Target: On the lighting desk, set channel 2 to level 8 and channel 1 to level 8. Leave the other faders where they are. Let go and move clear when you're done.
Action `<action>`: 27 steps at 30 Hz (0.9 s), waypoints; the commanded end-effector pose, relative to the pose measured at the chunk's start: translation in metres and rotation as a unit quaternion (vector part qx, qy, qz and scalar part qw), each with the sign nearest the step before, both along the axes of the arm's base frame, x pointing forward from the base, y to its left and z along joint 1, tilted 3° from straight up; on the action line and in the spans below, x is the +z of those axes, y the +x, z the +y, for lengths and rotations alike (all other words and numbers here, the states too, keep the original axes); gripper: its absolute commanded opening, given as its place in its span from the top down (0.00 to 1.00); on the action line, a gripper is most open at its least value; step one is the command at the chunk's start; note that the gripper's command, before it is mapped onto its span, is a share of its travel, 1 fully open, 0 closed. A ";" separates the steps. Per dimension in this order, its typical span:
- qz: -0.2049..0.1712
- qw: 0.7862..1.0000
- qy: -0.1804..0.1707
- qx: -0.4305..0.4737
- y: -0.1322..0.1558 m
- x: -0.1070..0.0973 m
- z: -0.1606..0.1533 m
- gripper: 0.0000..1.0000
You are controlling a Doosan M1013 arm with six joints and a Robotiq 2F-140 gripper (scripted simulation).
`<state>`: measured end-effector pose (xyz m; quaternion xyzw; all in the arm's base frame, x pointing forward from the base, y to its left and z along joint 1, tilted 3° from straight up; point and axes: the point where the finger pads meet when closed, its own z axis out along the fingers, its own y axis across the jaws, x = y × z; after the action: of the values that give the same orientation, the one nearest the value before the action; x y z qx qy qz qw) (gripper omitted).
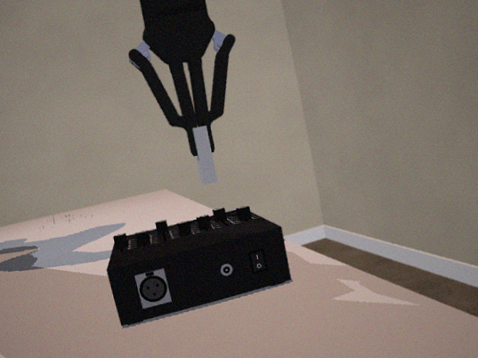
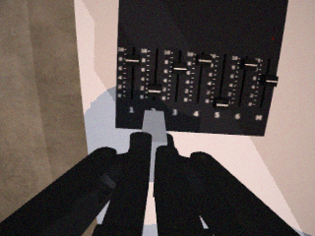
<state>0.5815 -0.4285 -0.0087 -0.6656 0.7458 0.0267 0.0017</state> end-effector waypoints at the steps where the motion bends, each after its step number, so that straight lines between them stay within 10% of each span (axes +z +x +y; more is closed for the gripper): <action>1: 0.000 1.000 0.000 0.000 0.000 0.000 0.000 0.90; 27: 0.000 1.000 0.000 0.000 0.000 -0.008 0.001 0.90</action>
<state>0.5813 -0.4280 -0.0156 -0.6656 0.7458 0.0267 0.0017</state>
